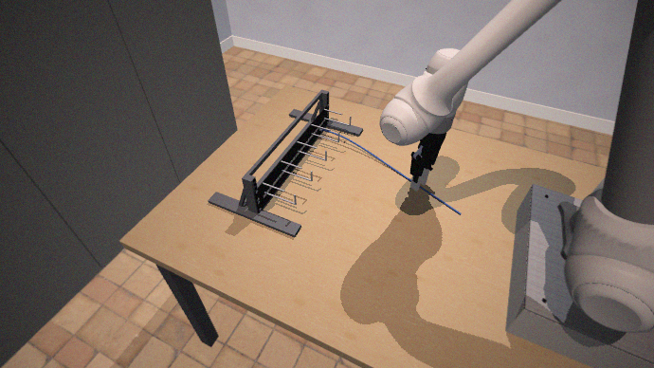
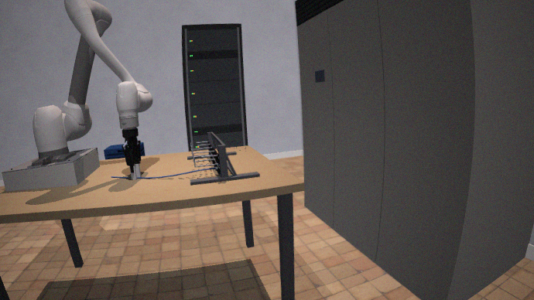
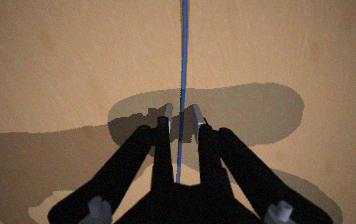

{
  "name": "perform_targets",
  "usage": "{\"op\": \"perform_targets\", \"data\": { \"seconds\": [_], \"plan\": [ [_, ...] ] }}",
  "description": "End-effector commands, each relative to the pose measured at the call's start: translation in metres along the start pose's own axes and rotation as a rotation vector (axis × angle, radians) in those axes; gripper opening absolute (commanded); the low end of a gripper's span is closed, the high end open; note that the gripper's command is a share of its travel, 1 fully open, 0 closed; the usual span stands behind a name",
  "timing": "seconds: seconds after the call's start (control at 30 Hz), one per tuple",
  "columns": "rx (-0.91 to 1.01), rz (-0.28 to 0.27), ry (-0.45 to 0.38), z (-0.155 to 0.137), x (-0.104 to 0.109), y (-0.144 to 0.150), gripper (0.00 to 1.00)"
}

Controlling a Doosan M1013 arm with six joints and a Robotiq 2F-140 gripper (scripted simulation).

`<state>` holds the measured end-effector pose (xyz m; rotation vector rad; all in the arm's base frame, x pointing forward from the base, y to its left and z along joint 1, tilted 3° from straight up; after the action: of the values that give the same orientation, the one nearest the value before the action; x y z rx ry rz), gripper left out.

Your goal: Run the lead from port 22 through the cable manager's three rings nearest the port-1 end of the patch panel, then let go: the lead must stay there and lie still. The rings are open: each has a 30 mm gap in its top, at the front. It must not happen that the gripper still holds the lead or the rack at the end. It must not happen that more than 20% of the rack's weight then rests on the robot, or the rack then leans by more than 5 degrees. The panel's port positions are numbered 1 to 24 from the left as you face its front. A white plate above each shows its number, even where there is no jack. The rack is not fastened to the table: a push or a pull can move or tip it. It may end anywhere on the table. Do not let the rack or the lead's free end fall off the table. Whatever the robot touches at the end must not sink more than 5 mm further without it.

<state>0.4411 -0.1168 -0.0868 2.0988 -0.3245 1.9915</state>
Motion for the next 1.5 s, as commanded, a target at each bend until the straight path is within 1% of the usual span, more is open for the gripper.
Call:
{"op": "perform_targets", "data": {
  "seconds": [0.0, 0.13, 0.17, 1.47],
  "plan": [
    [0.000, 0.000, 0.000, 0.0000, 0.0001, -0.0001, 0.20],
    [0.000, 0.000, 0.000, 0.0000, 0.0001, -0.0001, 0.20],
    [0.000, 0.000, 0.000, 0.0000, 0.0001, -0.0001, 0.00],
    [0.000, 0.000, 0.000, 0.0000, 0.0001, -0.0001, 0.00]
  ]
}}
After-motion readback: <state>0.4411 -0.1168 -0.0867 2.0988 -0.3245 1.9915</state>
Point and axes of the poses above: the point where the finger pads meet when closed, its own x axis back along the fingers, its own y axis across the jaws, z = x × y, the point moved 1 cm from there along x, back along the fingers, and after that the axes turned 6 degrees about x, right-handed, at the moved point
